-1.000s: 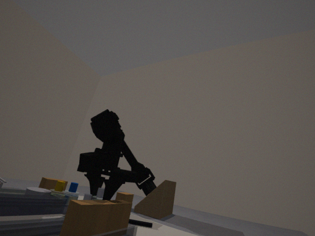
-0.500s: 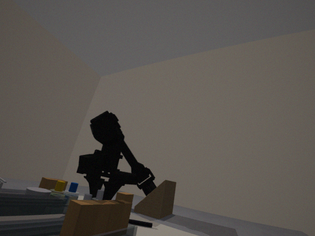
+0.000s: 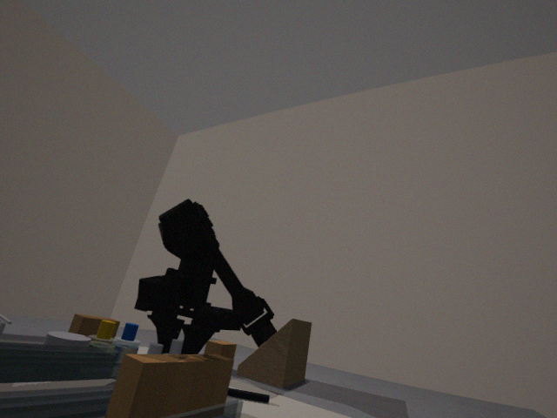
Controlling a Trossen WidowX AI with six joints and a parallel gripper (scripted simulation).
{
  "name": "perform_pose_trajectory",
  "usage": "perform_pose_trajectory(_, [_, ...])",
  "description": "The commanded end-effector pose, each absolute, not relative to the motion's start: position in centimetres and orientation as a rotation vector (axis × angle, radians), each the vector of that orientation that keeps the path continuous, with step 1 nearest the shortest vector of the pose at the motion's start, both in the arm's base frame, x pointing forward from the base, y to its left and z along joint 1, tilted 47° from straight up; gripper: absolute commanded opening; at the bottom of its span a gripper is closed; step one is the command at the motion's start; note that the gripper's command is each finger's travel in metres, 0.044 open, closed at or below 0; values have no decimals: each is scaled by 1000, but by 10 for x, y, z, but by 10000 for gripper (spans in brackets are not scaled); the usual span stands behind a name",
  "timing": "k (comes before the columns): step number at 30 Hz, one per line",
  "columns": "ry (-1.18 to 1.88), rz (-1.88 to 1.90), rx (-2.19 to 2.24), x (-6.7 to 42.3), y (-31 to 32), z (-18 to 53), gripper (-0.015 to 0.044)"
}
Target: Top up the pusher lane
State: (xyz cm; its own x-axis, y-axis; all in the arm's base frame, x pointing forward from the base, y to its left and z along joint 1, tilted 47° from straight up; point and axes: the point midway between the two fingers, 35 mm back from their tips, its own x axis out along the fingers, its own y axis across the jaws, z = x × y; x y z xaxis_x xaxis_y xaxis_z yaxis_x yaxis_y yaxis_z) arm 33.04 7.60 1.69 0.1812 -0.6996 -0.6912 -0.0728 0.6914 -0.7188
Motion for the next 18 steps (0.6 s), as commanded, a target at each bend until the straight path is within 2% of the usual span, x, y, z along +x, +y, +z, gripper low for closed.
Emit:
perform_pose_trajectory(1, [1307, -510, -717, 336, 74, 18, 0])
perform_pose_trajectory(18, [1307, -511, -717, 336, 70, 15, 0])
